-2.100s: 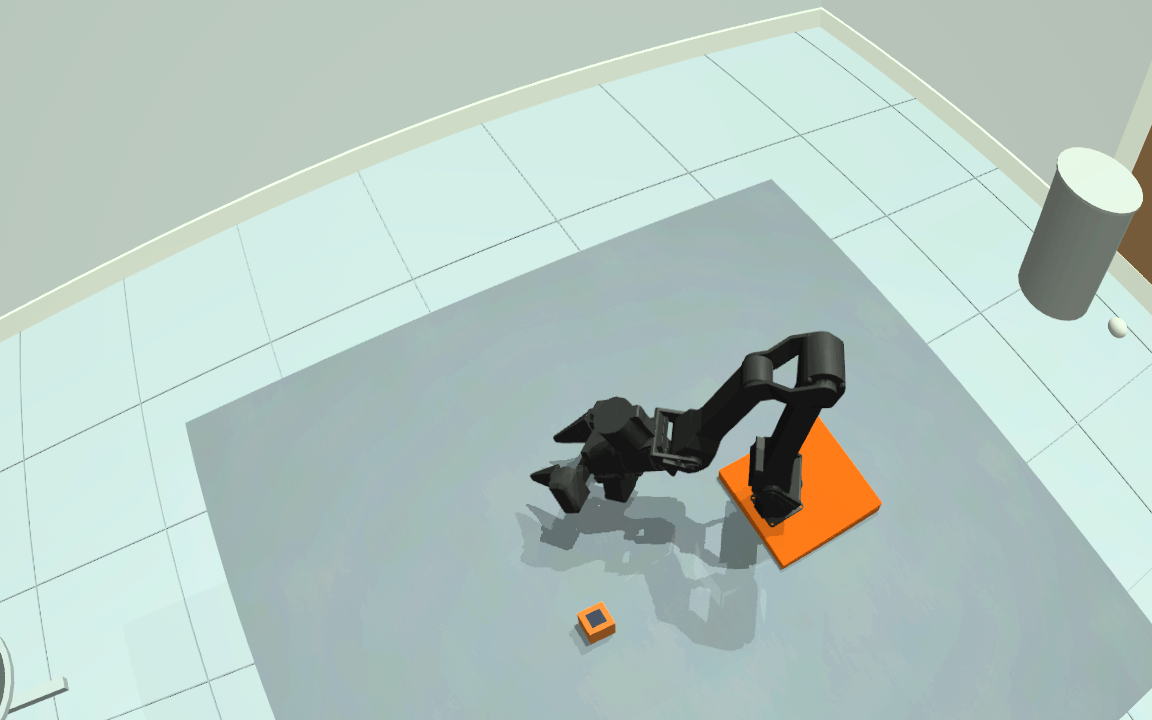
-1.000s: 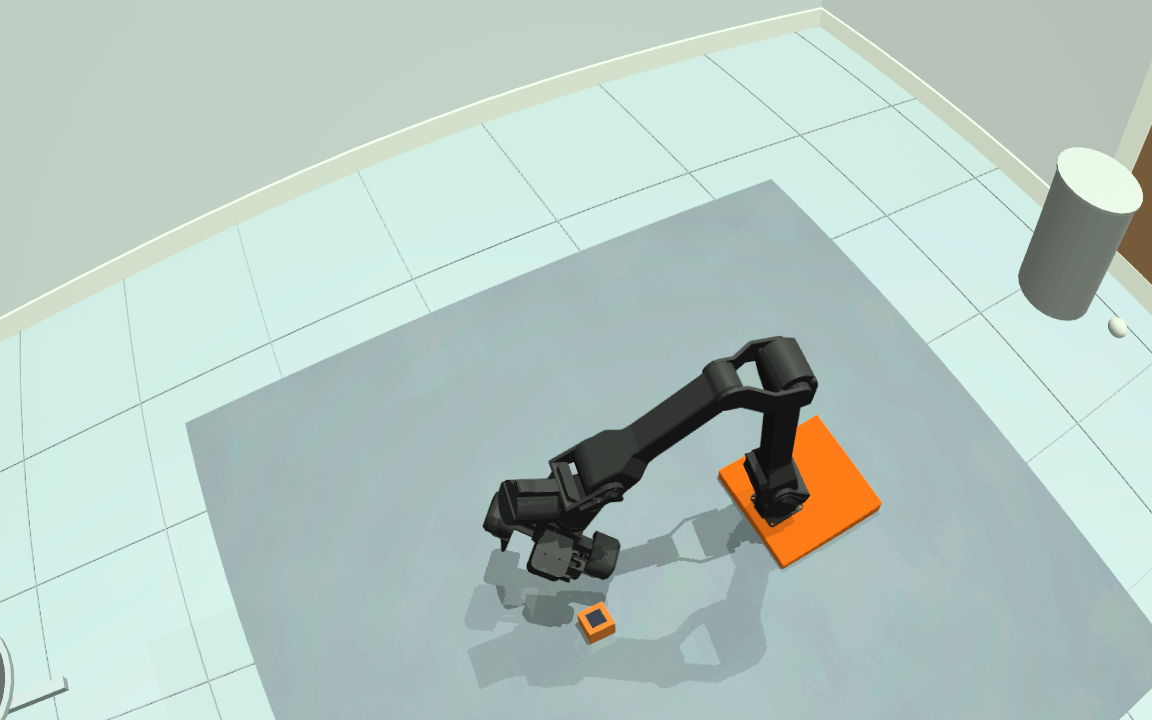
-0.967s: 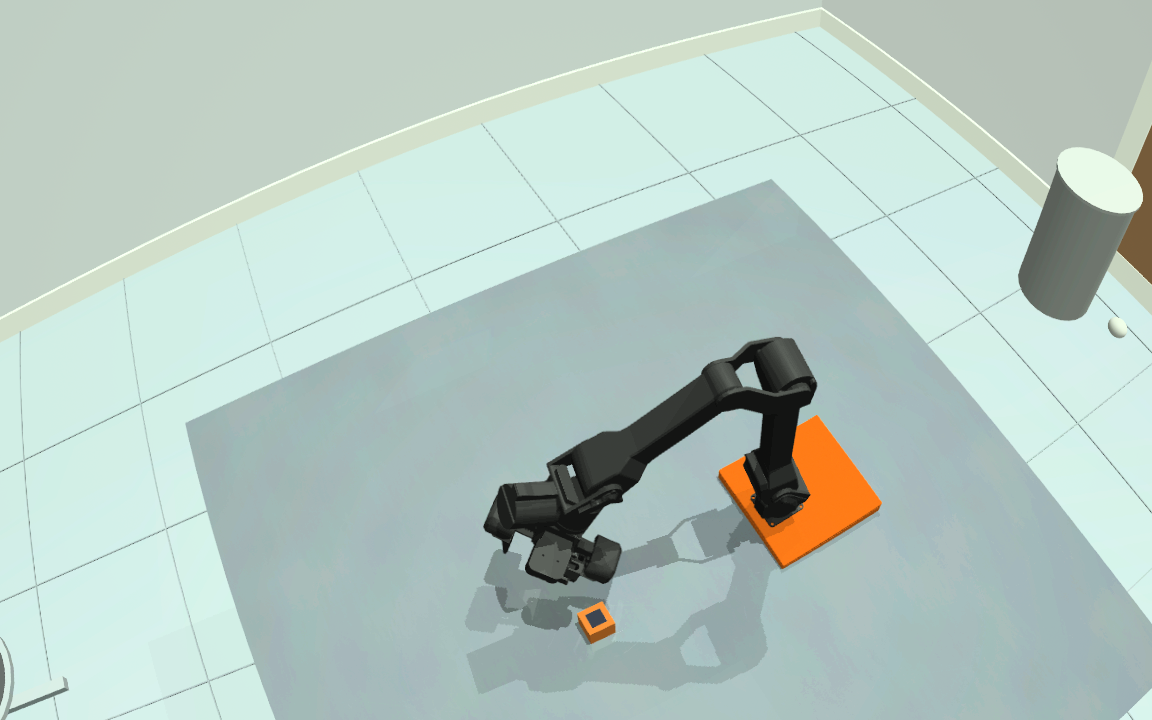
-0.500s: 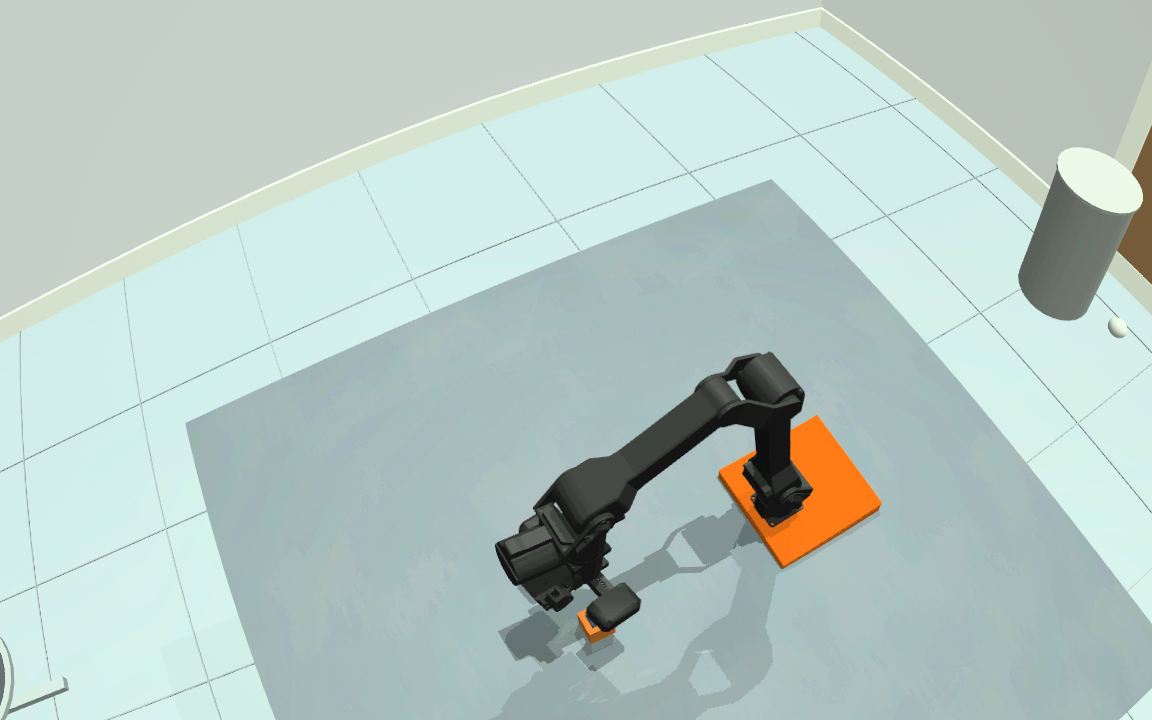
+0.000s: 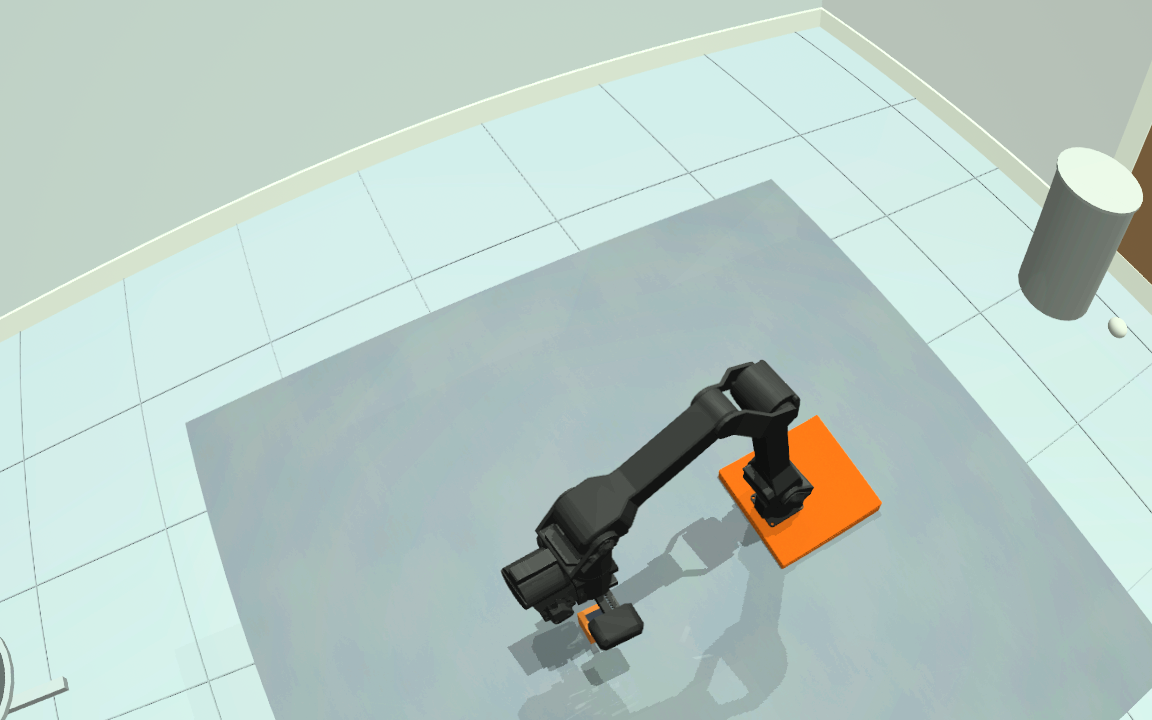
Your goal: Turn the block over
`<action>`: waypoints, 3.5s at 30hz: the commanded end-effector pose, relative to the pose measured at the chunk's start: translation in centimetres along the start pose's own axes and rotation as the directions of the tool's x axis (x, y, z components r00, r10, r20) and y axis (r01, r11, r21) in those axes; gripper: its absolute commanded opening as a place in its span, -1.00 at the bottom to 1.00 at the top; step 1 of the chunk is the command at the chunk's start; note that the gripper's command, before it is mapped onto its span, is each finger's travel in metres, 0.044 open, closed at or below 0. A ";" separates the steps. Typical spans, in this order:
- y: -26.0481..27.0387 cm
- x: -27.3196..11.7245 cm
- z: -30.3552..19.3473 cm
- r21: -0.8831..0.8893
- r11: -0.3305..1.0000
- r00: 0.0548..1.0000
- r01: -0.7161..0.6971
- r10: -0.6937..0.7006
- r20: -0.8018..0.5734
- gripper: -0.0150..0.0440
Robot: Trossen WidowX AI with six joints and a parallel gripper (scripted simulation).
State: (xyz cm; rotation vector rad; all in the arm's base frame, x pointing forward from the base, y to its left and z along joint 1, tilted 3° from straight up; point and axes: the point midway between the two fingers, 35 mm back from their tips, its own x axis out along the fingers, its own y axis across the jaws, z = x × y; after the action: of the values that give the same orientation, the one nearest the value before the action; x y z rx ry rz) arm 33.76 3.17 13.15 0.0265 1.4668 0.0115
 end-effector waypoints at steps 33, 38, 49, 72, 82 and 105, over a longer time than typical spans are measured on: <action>0.0 6.7 -0.8 0.007 1.000 1.000 -0.002 0.002 -0.026 1.00; 0.0 6.7 -0.8 0.007 1.000 1.000 -0.002 0.002 -0.026 0.64; 0.0 6.7 -0.8 0.007 1.000 1.000 -0.002 0.002 -0.026 0.00; 0.0 3.8 -0.7 0.006 1.000 1.000 -0.002 0.002 -0.015 -0.49; 0.0 4.3 -0.6 0.003 1.000 0.990 0.002 -0.002 0.144 -0.49; 0.0 4.6 -1.2 0.007 1.000 0.881 -0.002 -0.001 0.473 -0.49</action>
State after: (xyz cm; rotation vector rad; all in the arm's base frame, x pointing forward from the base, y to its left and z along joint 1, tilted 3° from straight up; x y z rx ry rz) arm 33.28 3.34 8.66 0.0300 1.0015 0.0069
